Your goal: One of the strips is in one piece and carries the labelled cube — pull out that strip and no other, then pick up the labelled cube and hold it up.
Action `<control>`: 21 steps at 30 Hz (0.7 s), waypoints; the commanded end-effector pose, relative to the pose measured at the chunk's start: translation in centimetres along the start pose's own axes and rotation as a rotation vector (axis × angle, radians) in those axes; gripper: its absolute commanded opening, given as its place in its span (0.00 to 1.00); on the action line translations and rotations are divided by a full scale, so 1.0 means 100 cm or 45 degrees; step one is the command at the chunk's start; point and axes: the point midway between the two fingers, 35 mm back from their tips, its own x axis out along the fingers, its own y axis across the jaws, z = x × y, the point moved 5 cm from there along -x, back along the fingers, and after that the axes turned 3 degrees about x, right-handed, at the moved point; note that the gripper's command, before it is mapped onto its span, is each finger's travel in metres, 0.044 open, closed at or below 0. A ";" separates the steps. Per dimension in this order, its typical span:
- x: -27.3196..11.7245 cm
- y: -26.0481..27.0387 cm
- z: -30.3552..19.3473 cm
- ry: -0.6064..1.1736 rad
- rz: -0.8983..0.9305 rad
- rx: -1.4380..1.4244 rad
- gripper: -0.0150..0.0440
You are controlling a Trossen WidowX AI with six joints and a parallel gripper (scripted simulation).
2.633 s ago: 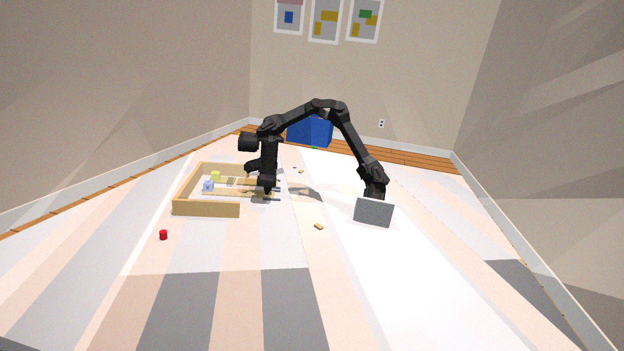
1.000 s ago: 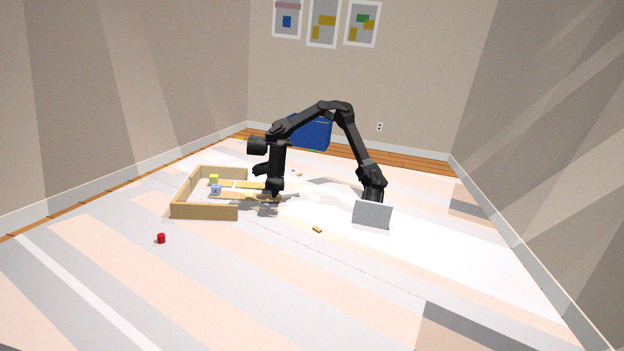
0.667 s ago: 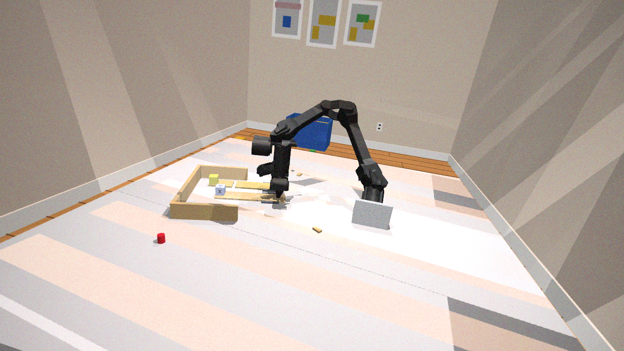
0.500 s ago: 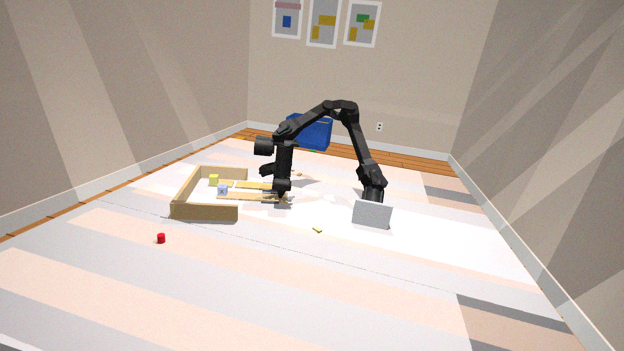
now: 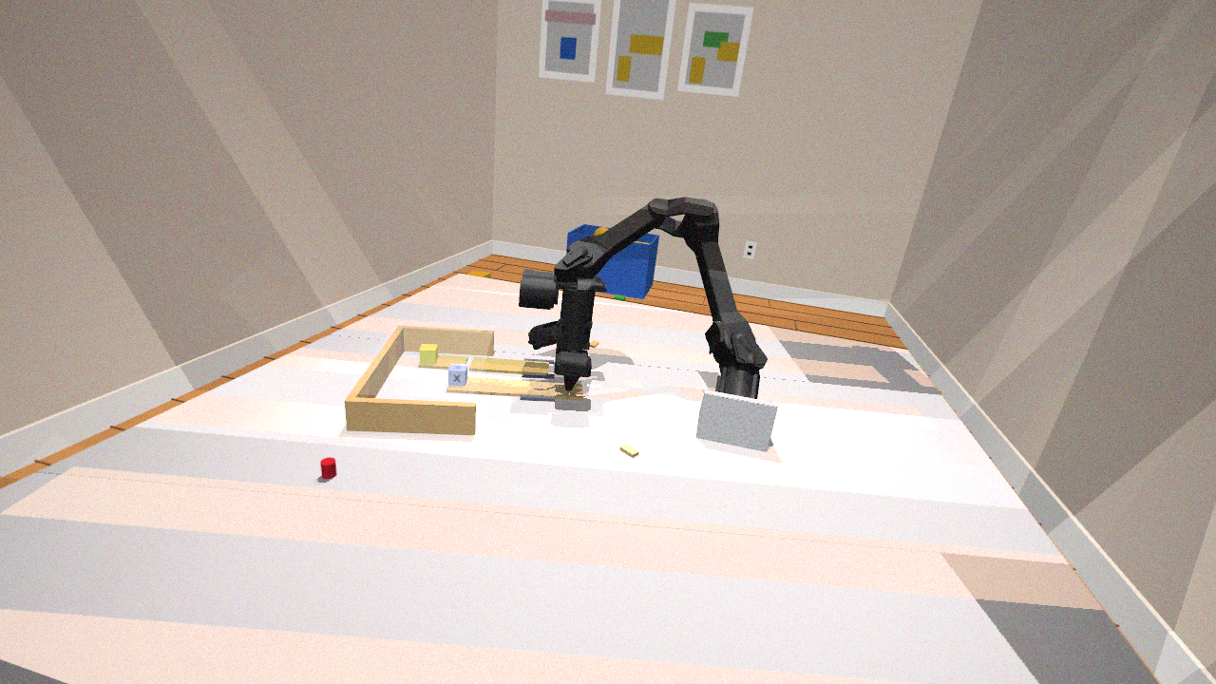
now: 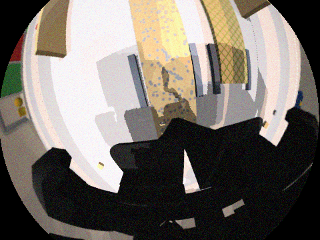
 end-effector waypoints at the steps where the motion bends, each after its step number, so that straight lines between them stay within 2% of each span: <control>1: 0.005 0.000 -0.010 0.024 -0.006 -0.016 0.25; 21: 0.004 -0.003 -0.041 0.026 -0.006 -0.018 0.25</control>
